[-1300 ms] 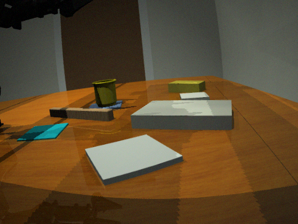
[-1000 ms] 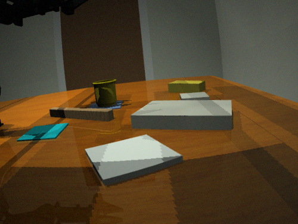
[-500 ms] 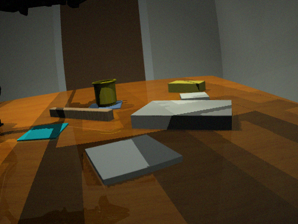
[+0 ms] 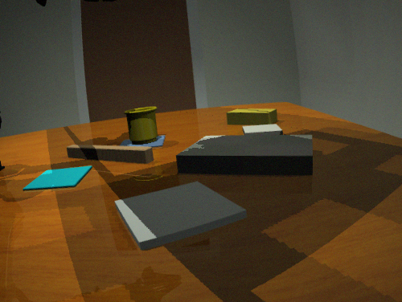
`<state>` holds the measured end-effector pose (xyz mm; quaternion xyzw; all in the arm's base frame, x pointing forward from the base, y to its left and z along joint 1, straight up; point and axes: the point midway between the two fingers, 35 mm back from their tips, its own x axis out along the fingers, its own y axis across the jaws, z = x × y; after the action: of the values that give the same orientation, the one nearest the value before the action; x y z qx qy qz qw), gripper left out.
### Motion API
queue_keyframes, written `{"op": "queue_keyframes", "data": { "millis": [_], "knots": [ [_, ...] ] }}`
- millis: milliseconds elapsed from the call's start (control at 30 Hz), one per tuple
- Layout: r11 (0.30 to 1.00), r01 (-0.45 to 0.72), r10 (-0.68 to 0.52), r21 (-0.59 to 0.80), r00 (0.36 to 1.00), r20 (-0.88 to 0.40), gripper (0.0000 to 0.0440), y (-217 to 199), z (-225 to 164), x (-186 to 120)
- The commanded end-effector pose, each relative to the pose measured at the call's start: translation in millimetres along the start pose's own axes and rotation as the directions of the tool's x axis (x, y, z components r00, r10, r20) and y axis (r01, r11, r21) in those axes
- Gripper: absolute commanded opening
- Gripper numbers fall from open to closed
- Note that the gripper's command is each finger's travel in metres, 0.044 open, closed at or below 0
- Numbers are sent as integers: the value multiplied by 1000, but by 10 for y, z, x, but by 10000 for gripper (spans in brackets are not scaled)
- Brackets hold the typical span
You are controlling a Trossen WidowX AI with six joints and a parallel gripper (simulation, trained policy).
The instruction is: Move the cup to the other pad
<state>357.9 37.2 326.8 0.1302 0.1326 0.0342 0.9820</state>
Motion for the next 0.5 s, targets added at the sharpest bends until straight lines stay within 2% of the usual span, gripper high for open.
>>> {"op": "queue_keyframes", "data": {
  "millis": [0, 467],
  "knots": [
    [999, -7, 8, 39, 999, -36, 130, 57, 11, 31],
    [979, 28, 13, 203, 980, -199, 149, 252, -16, 134]
  ]
}}
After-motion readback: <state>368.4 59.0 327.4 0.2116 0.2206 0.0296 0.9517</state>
